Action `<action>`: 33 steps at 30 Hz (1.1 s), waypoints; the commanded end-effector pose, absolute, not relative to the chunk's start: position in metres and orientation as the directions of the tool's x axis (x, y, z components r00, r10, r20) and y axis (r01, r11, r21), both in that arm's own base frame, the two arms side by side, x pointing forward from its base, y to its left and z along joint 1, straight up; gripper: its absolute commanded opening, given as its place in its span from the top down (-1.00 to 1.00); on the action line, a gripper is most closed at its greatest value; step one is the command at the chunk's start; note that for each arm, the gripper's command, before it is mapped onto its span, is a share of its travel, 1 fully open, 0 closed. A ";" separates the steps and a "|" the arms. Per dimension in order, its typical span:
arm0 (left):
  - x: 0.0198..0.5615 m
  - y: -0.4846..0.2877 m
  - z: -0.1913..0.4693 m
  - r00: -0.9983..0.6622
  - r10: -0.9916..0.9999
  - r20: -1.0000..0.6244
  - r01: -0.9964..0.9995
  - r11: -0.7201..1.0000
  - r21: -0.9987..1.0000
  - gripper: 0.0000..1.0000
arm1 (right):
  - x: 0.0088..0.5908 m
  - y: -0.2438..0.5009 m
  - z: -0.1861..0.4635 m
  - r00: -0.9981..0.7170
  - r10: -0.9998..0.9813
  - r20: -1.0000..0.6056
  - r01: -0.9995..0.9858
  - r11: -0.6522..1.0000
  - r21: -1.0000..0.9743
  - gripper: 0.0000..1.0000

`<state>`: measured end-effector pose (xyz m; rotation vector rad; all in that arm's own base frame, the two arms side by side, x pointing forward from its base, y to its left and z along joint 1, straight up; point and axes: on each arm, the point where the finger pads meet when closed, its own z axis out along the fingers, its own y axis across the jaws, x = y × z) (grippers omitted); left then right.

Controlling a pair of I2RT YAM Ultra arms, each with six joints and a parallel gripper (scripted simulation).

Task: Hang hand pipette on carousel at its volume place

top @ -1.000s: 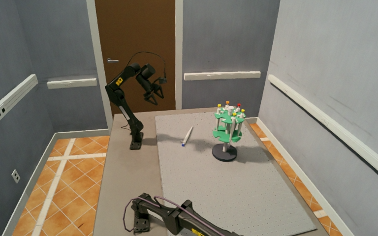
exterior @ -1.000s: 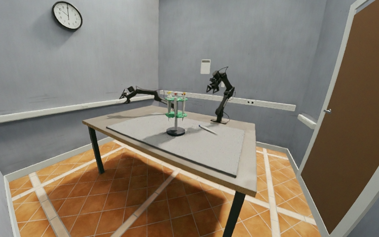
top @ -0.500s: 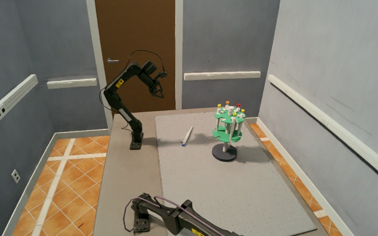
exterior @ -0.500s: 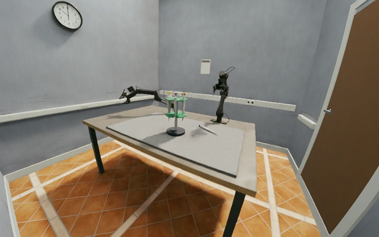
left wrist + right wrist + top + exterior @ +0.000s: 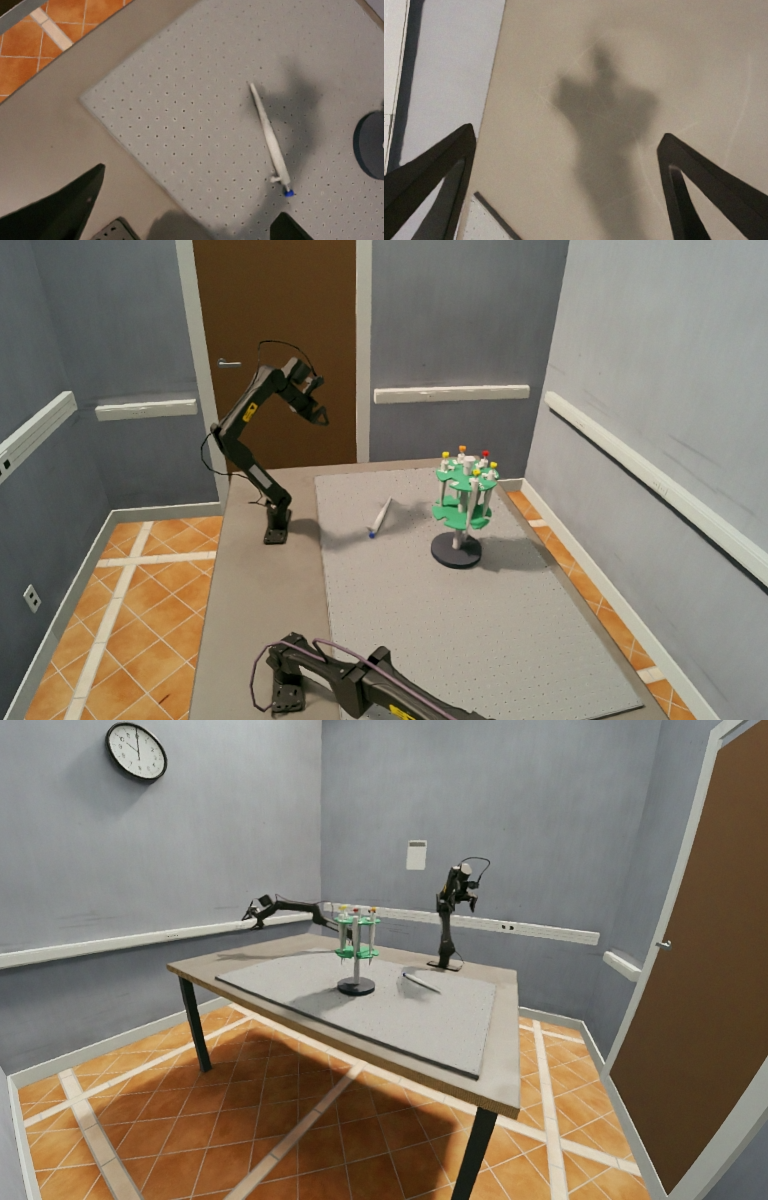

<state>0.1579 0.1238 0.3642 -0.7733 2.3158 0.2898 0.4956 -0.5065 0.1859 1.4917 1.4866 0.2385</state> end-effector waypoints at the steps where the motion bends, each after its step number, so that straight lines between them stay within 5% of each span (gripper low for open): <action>1: 0.156 0.134 0.355 -0.614 -0.489 -0.620 -0.625 0.781 0.003 -1.00 | 0.496 -0.511 0.208 0.104 0.913 -0.394 0.750 0.188 0.634 -1.00; 14: 0.234 0.148 0.296 -0.770 -0.175 -0.613 -0.205 0.979 -0.022 -1.00 | 0.496 -0.511 0.208 0.104 0.913 -0.394 0.750 0.188 0.634 -1.00; 33: 0.285 0.138 0.253 -0.684 0.160 -0.712 0.219 0.976 0.009 -1.00 | 0.496 -0.511 0.208 0.104 0.913 -0.394 0.750 0.188 0.634 -1.00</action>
